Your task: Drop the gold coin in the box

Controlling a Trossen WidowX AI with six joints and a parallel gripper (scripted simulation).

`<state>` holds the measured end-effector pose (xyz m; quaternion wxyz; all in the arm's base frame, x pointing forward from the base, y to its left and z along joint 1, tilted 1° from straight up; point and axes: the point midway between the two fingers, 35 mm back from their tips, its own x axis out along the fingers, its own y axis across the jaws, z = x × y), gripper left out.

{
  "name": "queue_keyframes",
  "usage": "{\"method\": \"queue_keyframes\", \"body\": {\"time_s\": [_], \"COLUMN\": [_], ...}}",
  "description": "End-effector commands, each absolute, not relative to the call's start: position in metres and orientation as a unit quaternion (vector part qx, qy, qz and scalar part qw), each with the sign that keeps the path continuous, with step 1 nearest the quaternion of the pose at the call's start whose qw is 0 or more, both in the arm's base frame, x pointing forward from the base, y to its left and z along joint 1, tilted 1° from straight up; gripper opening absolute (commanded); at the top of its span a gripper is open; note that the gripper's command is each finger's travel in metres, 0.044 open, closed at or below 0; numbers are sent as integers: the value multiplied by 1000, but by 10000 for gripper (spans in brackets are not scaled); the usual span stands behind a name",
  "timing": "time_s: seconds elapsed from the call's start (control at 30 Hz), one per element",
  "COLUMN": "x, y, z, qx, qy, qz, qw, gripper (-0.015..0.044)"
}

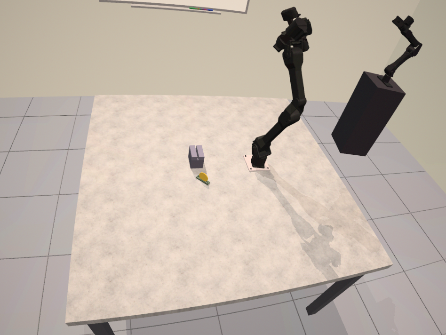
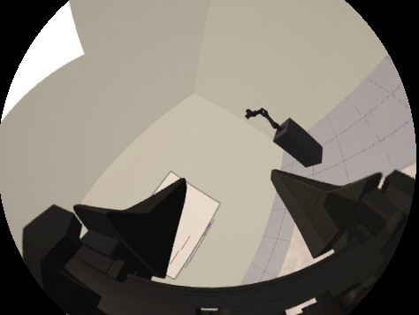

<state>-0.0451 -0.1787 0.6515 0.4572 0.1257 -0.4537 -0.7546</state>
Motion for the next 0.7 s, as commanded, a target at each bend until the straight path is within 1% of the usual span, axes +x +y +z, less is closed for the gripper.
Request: {"method": "queue_keyframes", "body": {"time_s": [0.0,0.1,0.27,0.47,0.67], "x": [-44,-27,39,129,218], "y": [-179,-188,-225,-246,-238], "z": [651,647,622,579,524], "qx": [125,121,151,193,233], "qy": [-451,-408,-334,-232,-119], "qz": [-755,-754,-718,-655,-579], "qw": [460,500,592,692,772], "gripper": [374,295,164,161,161]}}
